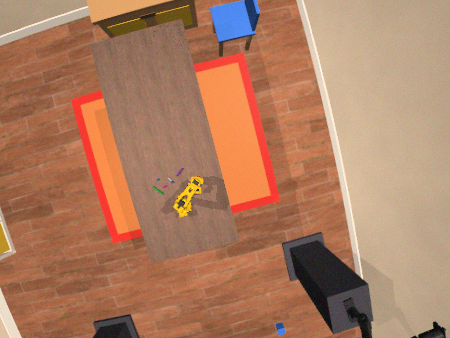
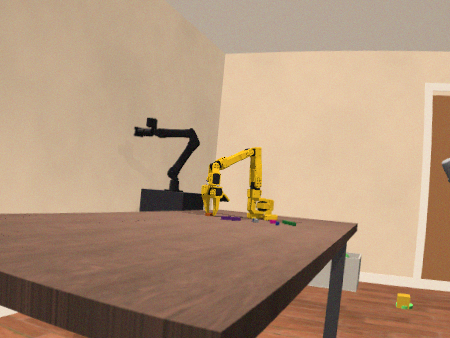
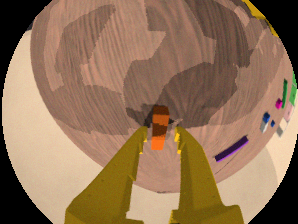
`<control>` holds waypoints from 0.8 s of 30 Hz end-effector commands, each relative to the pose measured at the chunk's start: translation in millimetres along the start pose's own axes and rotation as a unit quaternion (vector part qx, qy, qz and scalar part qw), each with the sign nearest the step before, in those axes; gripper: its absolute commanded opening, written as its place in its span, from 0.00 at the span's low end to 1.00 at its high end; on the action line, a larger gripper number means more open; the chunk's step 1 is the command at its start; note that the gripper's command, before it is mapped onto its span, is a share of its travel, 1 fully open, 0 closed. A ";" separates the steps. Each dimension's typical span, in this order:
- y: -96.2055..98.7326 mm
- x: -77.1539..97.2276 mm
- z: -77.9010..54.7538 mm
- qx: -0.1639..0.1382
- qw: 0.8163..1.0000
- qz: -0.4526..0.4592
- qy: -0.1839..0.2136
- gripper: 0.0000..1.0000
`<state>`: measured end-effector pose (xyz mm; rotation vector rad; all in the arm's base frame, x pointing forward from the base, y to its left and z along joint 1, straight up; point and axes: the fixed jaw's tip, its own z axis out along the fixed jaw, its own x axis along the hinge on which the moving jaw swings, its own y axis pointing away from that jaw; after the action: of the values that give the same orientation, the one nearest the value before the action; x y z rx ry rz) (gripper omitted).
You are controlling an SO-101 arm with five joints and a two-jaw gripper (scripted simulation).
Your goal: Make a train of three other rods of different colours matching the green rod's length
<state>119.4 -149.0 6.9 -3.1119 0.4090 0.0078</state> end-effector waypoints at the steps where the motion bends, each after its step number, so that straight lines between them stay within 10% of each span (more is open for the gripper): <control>1: 6.2 7.9 -10.2 -0.019 0.999 0.000 0.029 0.12; 24: 6.2 7.9 -10.2 -0.019 0.999 0.000 0.029 0.00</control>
<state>119.3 -148.9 6.8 -3.1116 0.4089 0.0082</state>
